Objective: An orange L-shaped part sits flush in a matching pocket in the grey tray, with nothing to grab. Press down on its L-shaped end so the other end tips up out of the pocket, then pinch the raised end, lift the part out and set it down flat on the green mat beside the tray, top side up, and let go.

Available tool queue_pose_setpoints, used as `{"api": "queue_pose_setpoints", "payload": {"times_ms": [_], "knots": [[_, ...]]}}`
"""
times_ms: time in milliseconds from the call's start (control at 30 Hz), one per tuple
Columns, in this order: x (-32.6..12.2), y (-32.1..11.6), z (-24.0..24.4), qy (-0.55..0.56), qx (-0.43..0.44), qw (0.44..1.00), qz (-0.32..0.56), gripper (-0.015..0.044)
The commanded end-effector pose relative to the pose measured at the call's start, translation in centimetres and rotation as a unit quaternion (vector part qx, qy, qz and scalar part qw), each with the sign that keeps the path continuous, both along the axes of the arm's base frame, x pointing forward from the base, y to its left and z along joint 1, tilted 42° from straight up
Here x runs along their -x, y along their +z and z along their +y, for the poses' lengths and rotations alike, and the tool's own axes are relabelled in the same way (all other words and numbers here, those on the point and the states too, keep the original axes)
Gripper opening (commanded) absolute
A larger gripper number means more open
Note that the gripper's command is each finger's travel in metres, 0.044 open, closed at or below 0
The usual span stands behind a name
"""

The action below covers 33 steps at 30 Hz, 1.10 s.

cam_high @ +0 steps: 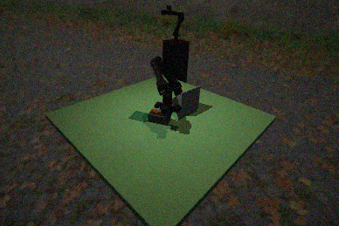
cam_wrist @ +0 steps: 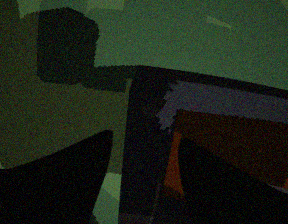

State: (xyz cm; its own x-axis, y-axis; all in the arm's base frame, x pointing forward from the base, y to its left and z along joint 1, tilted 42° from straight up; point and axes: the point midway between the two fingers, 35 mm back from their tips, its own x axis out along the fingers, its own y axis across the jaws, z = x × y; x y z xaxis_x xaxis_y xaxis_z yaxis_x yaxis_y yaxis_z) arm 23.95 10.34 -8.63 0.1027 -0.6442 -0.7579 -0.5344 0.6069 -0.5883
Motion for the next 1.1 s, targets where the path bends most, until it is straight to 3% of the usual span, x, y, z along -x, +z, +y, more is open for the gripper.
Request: {"api": "queue_pose_setpoints", "payload": {"times_ms": [0,1067], "knots": [[0.21,-0.67,-0.89,0.000,0.007,1.000,0.005,0.0180],[0.44,-0.85,-0.40,0.000,0.004,1.000,0.005,0.0180]]}}
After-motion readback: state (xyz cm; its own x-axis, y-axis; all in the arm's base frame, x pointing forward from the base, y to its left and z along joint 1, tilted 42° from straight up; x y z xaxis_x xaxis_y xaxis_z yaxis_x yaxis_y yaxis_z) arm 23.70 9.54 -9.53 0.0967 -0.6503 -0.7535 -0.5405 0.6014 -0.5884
